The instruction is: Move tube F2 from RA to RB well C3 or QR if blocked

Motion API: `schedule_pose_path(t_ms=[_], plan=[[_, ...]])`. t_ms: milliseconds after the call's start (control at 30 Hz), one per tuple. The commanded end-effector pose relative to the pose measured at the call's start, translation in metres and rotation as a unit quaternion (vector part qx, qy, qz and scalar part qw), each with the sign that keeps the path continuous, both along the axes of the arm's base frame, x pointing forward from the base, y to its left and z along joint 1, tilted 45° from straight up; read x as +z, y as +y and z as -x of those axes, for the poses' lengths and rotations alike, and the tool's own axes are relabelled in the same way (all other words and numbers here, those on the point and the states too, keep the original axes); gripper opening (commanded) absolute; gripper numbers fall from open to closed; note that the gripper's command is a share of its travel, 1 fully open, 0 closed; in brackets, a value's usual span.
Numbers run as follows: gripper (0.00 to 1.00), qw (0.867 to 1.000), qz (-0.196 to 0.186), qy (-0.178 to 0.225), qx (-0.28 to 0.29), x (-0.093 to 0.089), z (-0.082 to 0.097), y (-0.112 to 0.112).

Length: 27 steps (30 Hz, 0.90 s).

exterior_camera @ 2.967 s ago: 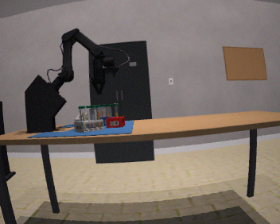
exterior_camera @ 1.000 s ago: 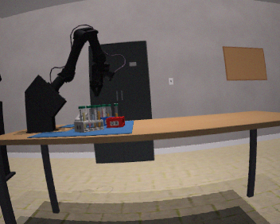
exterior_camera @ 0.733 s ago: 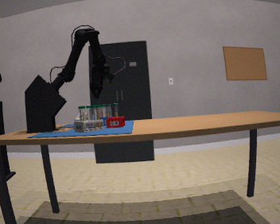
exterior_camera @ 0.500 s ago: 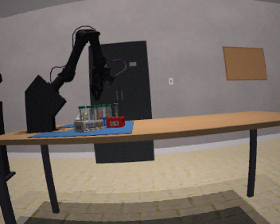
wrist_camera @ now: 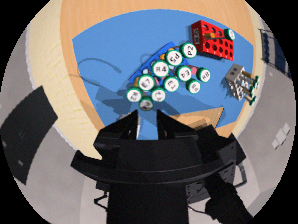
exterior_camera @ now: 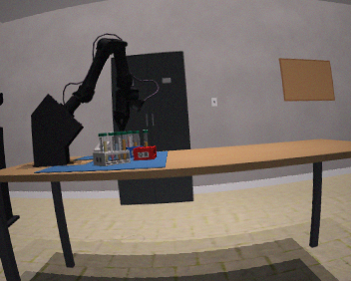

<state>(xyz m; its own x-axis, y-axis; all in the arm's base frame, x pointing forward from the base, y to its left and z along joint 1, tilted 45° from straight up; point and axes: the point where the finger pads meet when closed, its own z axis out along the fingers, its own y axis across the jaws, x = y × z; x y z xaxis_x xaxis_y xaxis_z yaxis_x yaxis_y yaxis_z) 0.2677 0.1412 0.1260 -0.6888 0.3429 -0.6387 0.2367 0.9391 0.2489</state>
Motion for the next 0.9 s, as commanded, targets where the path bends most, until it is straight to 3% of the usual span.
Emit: schedule_pose_path(t_ms=[0, 100, 200, 367, 533, 633, 667, 867], plan=[[0.30, 1.000, -0.016, -0.018, 0.006, 0.009, -0.009, 0.007], [0.30, 0.999, -0.021, -0.027, 0.009, 0.014, -0.007, 0.008], [0.30, 1.000, -0.015, -0.019, 0.007, 0.005, -0.005, 0.003], [0.30, 0.999, -0.020, -0.026, 0.007, 0.010, -0.008, 0.005], [0.30, 1.000, -0.014, -0.018, 0.004, 0.001, -0.006, 0.000], [0.30, 1.000, -0.015, -0.020, 0.006, 0.002, -0.007, 0.002], [0.30, 0.999, -0.022, -0.027, 0.006, 0.010, -0.011, 0.006], [0.30, 1.000, -0.003, -0.006, 0.006, -0.012, -0.007, 0.001]])
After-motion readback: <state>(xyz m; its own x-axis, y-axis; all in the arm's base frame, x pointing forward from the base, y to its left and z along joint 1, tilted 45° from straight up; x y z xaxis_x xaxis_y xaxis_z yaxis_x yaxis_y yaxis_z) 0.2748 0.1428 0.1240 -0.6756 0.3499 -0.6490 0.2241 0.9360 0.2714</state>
